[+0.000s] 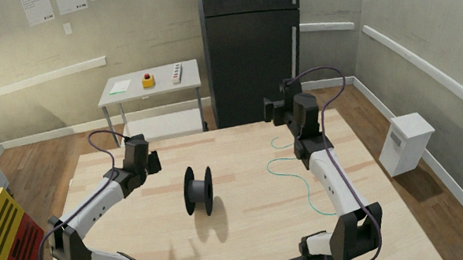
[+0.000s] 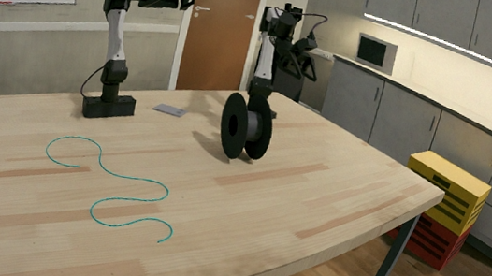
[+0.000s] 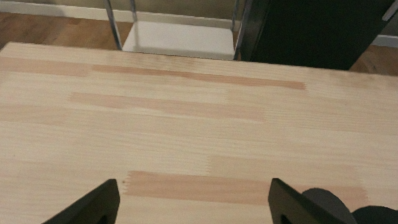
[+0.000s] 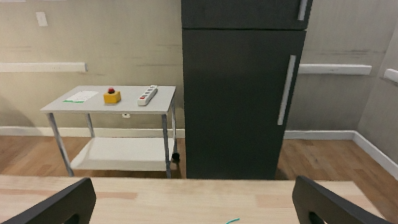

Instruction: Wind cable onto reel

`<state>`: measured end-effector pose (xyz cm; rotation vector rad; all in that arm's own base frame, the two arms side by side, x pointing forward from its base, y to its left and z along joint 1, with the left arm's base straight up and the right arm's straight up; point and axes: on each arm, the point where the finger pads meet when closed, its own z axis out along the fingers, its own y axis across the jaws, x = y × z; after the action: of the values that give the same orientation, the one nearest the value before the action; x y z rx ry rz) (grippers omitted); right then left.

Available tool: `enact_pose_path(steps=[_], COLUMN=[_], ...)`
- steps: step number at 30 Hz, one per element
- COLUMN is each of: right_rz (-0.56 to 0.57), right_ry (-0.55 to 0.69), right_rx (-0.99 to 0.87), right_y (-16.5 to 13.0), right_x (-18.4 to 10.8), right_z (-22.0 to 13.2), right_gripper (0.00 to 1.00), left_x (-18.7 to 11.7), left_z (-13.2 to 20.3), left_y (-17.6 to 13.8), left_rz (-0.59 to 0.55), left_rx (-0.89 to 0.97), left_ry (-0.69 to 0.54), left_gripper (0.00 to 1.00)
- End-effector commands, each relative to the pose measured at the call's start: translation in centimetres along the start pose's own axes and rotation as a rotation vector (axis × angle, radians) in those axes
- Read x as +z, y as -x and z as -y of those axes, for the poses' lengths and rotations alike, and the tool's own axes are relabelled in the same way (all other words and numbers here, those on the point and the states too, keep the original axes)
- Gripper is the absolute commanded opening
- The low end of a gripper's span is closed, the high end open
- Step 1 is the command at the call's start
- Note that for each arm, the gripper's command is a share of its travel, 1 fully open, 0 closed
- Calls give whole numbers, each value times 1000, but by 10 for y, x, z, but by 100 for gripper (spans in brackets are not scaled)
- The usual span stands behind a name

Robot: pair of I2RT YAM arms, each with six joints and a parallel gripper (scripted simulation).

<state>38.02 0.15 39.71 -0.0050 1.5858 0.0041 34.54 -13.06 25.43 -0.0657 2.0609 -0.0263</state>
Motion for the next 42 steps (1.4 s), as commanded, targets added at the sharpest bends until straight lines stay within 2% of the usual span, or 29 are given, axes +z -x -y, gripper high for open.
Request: enact_pose_path(steps=[1,7,13,27,42], right_rz=[-3,-3,-3,-3,-3], right_ry=[-13,-13,-13,-13,-13], right_rx=[6,6,6,6,6], right_y=[-5,-5,-5,-5,-5], right_x=[2,2,2,2,2], right_z=[3,3,3,3,3], right_gripper=[100,100,100,100,100], left_x=[-7,-28,-47,-64,-59], left_z=[19,60,86,107,108], left_y=[-15,-38,-55,-68,-73], left_rz=[-22,-42,-52,-53,-51], left_rx=[23,99,155,196,192], left_ry=[-8,-96,-156,-211,-212], left_gripper=[75,75,75,75,75])
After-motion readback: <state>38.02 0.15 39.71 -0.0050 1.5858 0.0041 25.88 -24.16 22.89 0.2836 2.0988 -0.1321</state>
